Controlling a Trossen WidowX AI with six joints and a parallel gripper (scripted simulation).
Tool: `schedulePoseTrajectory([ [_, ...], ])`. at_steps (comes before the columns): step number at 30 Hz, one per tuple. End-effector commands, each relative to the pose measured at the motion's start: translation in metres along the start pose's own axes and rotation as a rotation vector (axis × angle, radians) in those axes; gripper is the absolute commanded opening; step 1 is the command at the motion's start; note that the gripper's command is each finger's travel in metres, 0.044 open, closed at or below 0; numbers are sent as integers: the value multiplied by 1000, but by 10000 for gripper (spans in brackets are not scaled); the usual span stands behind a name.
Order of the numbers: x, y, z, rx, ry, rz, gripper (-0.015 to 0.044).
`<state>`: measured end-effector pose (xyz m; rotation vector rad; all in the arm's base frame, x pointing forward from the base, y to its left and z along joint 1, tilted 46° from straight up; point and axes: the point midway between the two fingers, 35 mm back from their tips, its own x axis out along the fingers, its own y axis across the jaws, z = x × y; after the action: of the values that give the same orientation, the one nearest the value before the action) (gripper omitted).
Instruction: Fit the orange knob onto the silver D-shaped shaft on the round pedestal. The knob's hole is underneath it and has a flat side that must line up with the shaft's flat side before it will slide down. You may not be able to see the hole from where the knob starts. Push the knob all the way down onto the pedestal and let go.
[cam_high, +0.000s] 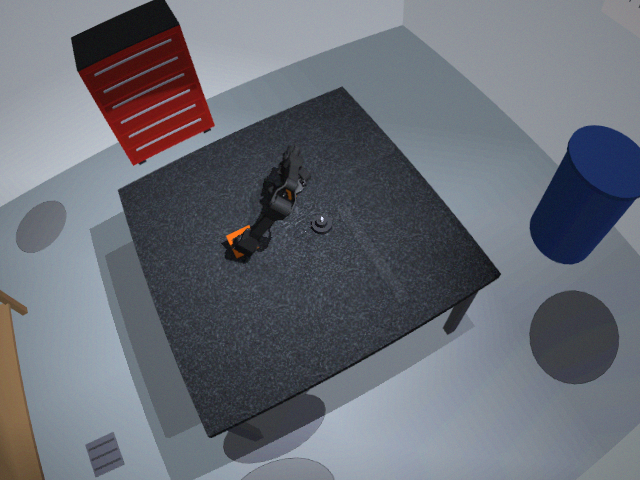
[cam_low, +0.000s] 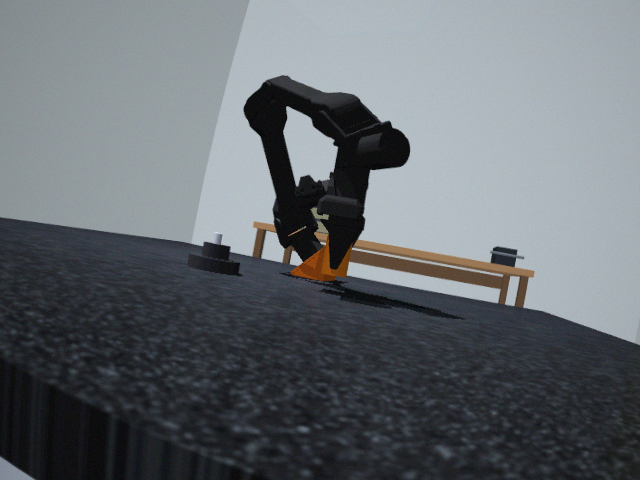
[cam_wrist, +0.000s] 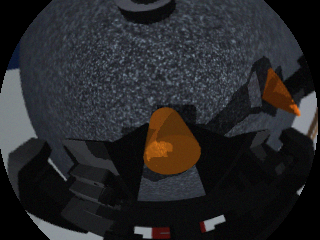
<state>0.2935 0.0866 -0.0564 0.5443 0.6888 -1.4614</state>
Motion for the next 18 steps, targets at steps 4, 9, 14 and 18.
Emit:
schedulePoseTrajectory([
  [4, 30, 1, 0, -7, -10, -11, 0],
  [9, 30, 0, 1, -7, -10, -12, 0],
  [14, 28, 1, 1, 0, -6, -14, 131],
  [18, 28, 1, 1, 0, -6, -14, 236],
])
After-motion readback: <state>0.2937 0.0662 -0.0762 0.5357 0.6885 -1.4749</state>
